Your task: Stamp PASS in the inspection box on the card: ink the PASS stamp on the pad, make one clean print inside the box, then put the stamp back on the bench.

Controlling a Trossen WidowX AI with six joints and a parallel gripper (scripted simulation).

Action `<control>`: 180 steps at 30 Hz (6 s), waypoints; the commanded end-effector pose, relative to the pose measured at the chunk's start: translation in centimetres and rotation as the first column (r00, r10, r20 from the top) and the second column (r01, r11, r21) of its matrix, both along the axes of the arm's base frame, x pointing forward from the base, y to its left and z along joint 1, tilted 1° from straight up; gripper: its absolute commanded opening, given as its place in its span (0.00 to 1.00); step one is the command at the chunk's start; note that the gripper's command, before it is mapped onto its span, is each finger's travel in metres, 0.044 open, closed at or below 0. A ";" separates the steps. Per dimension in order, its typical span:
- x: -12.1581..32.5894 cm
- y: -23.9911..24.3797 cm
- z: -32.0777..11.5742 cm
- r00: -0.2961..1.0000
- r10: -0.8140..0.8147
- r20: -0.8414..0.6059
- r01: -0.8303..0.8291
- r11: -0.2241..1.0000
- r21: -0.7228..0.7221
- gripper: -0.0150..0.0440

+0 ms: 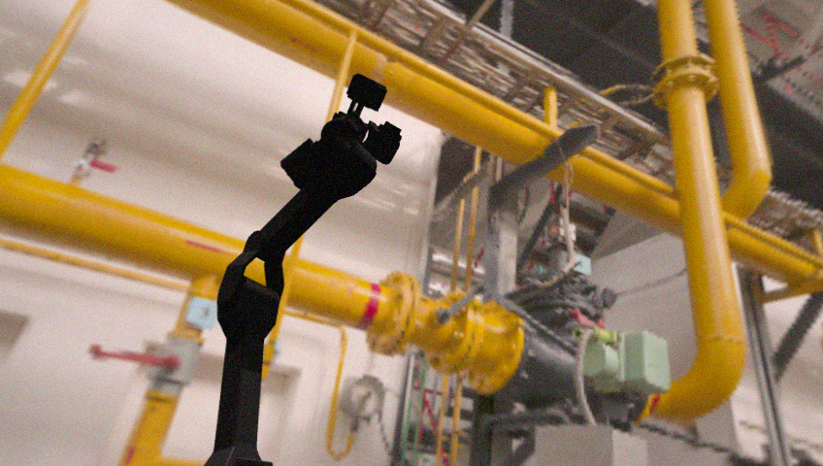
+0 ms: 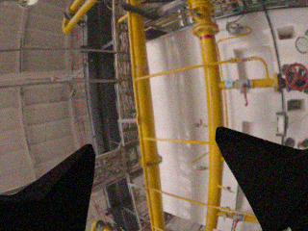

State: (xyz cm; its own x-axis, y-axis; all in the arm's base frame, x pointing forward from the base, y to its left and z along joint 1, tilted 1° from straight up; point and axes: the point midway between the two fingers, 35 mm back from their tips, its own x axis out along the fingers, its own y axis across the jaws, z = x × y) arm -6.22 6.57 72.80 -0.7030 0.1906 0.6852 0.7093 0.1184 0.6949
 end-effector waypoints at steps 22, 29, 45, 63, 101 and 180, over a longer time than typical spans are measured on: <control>28.9 9.4 -4.6 0.303 -0.147 -0.941 -0.398 0.878 -0.266 0.64; 38.1 8.0 -12.2 -0.170 -0.145 -0.975 -0.435 0.899 -0.058 0.64; 47.4 -2.7 -35.6 -0.907 0.237 -0.347 0.089 0.916 0.392 0.64; 33.0 -13.6 -58.1 -0.368 0.713 0.596 0.904 0.424 0.051 0.64; 27.4 -14.8 -64.6 -0.069 0.720 0.691 0.953 0.252 -0.168 0.64; 27.4 -14.7 -66.8 -0.072 0.716 0.694 0.952 0.256 -0.166 0.25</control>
